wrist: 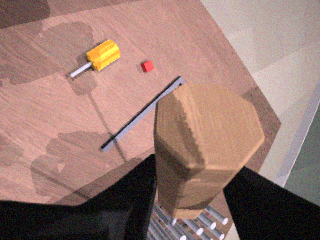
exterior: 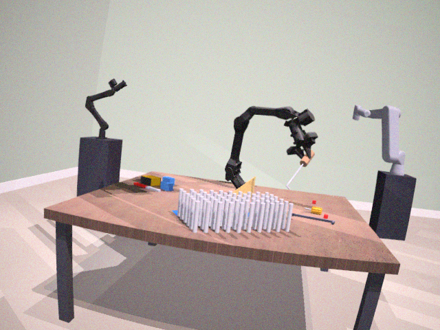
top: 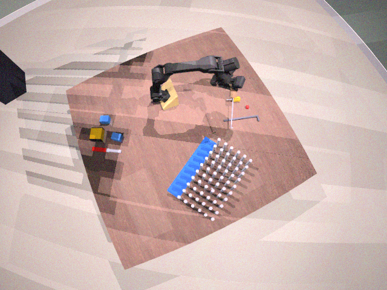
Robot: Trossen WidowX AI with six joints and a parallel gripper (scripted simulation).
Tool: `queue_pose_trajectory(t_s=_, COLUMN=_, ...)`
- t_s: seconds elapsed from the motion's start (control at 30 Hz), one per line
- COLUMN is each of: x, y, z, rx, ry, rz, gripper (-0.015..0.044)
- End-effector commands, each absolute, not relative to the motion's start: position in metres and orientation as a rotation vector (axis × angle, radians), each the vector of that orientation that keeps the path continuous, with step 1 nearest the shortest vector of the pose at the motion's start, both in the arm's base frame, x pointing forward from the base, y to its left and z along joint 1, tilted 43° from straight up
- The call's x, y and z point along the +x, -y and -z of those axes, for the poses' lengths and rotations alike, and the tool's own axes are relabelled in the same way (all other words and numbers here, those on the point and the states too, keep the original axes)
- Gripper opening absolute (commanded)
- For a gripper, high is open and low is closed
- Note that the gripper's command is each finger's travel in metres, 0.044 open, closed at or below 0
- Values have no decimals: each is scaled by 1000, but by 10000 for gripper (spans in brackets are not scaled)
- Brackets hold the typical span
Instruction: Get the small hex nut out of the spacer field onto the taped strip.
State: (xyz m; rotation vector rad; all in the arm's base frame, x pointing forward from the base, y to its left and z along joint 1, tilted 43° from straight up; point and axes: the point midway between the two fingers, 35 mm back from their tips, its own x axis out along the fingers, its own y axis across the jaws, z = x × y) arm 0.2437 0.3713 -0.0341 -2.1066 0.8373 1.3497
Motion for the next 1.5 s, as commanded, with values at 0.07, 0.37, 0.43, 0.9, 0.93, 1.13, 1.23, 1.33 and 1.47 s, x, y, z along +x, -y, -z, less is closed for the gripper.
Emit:
queue_pose_trajectory(t_s=0.07, x=260, y=-359, z=16, rx=-1952, ry=-920, rz=-1210, gripper=0)
queue_pose_trajectory(t_s=0.37, x=282, y=-339, z=-6, rx=-1704, ry=-1032, rz=-1003, gripper=0)
queue_pose_trajectory(t_s=0.43, x=287, y=-334, z=-11, rx=-1648, ry=-1053, rz=-956, gripper=0)
queue_pose_trajectory(t_s=0.9, x=303, y=-296, z=-36, rx=-1472, ry=-1145, rz=-815, gripper=0)
queue_pose_trajectory(t_s=0.93, x=304, y=-294, z=-38, rx=-1444, ry=-1152, rz=-791, gripper=0)
queue_pose_trajectory(t_s=1.13, x=315, y=-278, z=-50, rx=-1272, ry=-1192, rz=-649, gripper=0)
queue_pose_trajectory(t_s=1.23, x=320, y=-270, z=-56, rx=-1186, ry=-1208, rz=-579, gripper=0)
queue_pose_trajectory(t_s=1.33, x=325, y=-262, z=-63, rx=-1101, ry=-1220, rz=-511, gripper=0)
queue_pose_trajectory(t_s=1.47, x=330, y=-251, z=-71, rx=-986, ry=-1232, rz=-419, gripper=0)
